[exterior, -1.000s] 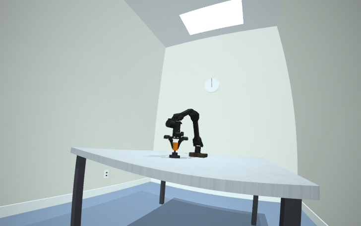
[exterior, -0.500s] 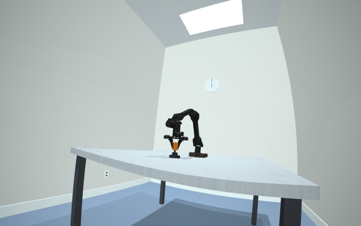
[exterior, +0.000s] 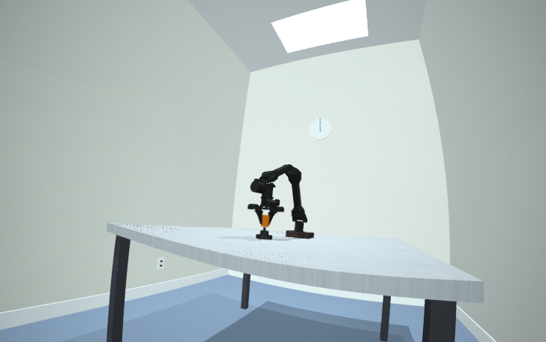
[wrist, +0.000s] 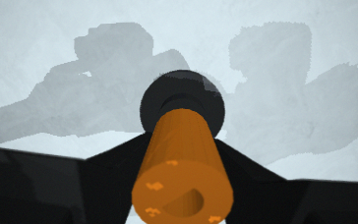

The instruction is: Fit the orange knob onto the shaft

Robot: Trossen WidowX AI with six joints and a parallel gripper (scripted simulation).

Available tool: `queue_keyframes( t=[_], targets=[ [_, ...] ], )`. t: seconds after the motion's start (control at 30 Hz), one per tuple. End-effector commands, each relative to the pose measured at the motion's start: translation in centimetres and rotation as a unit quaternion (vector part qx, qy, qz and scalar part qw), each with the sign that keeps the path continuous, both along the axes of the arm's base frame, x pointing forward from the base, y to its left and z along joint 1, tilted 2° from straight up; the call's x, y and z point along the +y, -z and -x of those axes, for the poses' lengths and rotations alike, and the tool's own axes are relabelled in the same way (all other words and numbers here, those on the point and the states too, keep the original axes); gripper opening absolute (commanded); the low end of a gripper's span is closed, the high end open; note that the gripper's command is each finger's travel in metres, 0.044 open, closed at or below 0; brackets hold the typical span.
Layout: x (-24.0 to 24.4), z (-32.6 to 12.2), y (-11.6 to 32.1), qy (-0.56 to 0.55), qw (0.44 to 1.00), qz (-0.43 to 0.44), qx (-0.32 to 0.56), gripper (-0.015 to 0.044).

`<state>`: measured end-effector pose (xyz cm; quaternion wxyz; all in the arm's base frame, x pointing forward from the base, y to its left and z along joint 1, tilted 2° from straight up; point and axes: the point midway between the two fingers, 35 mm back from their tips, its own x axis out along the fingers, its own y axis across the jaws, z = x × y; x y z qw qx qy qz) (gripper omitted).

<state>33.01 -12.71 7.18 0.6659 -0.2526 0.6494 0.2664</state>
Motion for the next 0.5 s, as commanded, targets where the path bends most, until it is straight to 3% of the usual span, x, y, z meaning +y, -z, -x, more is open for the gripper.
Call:
queue_keyframes(
  t=[0.0,0.47],
  targets=[
    [-0.04,0.02,0.12,-0.013,1.0,0.002,-0.001,0.0],
    [-0.05,-0.11,0.27,-0.013,1.0,0.002,-0.001,0.0]
  ],
)
